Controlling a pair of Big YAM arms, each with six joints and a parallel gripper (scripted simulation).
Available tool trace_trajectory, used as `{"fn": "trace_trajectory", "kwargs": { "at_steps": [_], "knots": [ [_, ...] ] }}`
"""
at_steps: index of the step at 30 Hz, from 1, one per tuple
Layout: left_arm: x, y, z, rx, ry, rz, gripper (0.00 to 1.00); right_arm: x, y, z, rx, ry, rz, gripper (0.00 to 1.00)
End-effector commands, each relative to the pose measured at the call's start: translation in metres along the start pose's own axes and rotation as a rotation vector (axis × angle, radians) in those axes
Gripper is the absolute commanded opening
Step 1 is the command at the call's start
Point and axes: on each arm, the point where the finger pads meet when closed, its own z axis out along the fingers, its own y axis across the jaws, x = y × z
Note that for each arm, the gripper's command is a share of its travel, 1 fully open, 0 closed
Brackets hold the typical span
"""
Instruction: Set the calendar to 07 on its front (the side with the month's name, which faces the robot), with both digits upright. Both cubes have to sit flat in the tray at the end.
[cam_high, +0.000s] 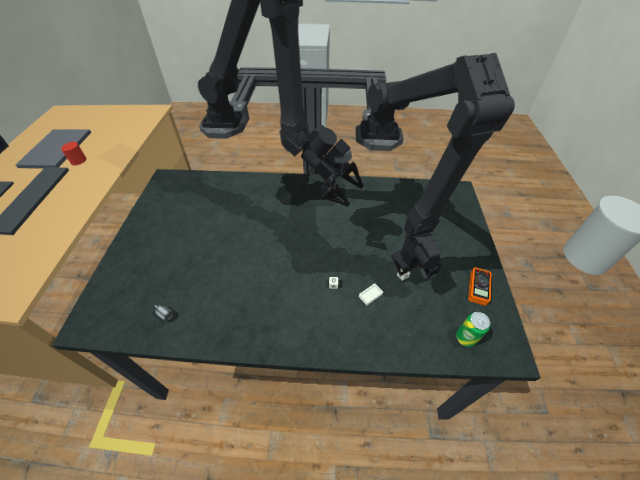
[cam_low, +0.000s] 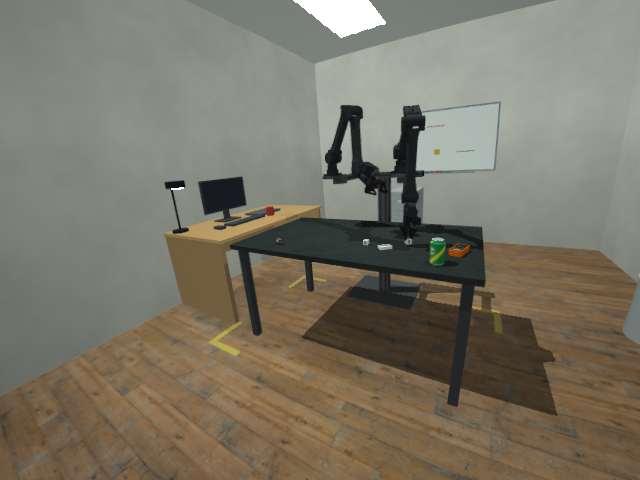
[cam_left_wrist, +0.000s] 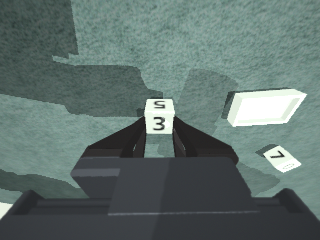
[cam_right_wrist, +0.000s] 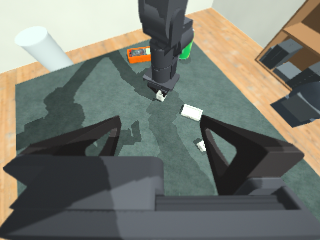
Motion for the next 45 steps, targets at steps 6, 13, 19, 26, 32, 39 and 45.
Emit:
{"fn": "trace_trajectory", "kwargs": {
  "at_steps": [6, 13, 19, 26, 32, 39, 45],
  "knots": [
    [0.0022, 0.0016, 0.0055, -0.009, 0.003, -0.406, 0.23, -0.0089, -0.0025, 0.0018, 0.005, -0.018, 0.006, 1.0],
    [0.0022, 0.0016, 0.0055, -0.009, 0.002, -0.692, 0.23, -0.0089, -0.0025, 0.0018, 0.005, -0.018, 0.006, 1.0],
    [0.0022, 0.0018, 0.0055, -0.009, 0.002, -0.85, 0.23, -0.0089, -0.0025, 0.0018, 0.005, -0.018, 0.006, 1.0],
    [0.0022, 0.0018, 0.0055, -0.009, 0.002, -0.999, 0.23, -0.0089, -0.0025, 0.0018, 0.005, -0.018, 0.006, 1.0],
    [0.0022, 0.0016, 0.0055, -0.008, 0.002, -0.971, 0.23, -0.0089, -0.0025, 0.0018, 0.005, -0.018, 0.006, 1.0],
    [0.0015, 0.0036, 0.0061, -0.009, 0.006, -0.979, 0.23, -0.0089, -0.0025, 0.0018, 0.005, -0.018, 0.006, 1.0],
    [-0.0012, 0.0024, 0.0091, 0.0, -0.004, -0.976, 0.23, -0.0089, -0.0025, 0.0018, 0.005, -0.018, 0.006, 1.0]
  ]
}}
